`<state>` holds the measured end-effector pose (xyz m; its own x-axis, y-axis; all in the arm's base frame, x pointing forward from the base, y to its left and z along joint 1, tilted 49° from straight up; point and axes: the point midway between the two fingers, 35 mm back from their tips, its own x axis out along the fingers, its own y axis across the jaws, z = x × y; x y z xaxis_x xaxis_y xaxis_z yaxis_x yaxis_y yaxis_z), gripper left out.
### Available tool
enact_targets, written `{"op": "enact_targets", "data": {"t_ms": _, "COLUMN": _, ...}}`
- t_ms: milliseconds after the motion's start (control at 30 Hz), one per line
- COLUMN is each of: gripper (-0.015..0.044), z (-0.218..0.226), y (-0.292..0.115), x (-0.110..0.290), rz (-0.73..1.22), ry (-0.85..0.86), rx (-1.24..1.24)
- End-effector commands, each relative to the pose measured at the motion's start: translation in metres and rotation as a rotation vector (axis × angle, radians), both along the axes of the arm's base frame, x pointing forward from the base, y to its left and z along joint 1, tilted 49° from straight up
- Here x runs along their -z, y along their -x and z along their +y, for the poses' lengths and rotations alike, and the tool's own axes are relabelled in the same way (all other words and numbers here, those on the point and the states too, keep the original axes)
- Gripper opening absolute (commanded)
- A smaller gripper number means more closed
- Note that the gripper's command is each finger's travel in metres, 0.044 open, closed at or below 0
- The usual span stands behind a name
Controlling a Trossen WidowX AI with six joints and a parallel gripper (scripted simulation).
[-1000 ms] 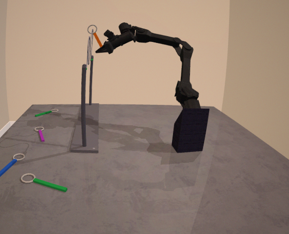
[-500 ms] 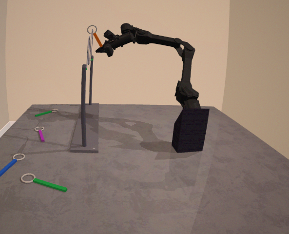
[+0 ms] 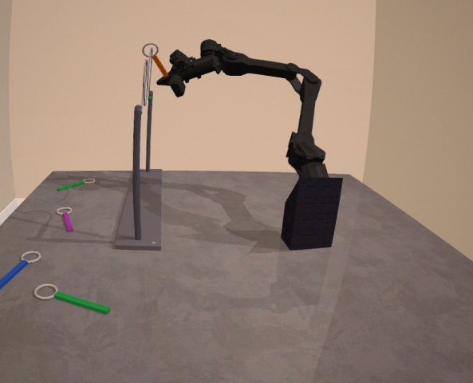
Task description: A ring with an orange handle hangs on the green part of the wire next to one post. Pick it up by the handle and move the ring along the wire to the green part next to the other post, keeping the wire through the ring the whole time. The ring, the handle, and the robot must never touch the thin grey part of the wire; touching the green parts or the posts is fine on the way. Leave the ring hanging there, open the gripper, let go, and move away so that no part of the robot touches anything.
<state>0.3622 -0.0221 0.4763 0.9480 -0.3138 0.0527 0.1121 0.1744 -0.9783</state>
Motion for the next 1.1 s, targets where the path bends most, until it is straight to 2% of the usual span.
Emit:
{"op": "enact_targets", "data": {"t_ms": 0, "gripper": -0.0150, "z": -0.001, "y": 0.002, "x": -0.002, "rz": -0.013, "ry": 0.055, "rx": 0.002}}
{"op": "enact_targets", "data": {"t_ms": 1067, "gripper": -0.0150, "z": 0.000, "y": 0.002, "x": -0.016, "rz": -0.098, "ry": 0.461, "rx": 0.016}}
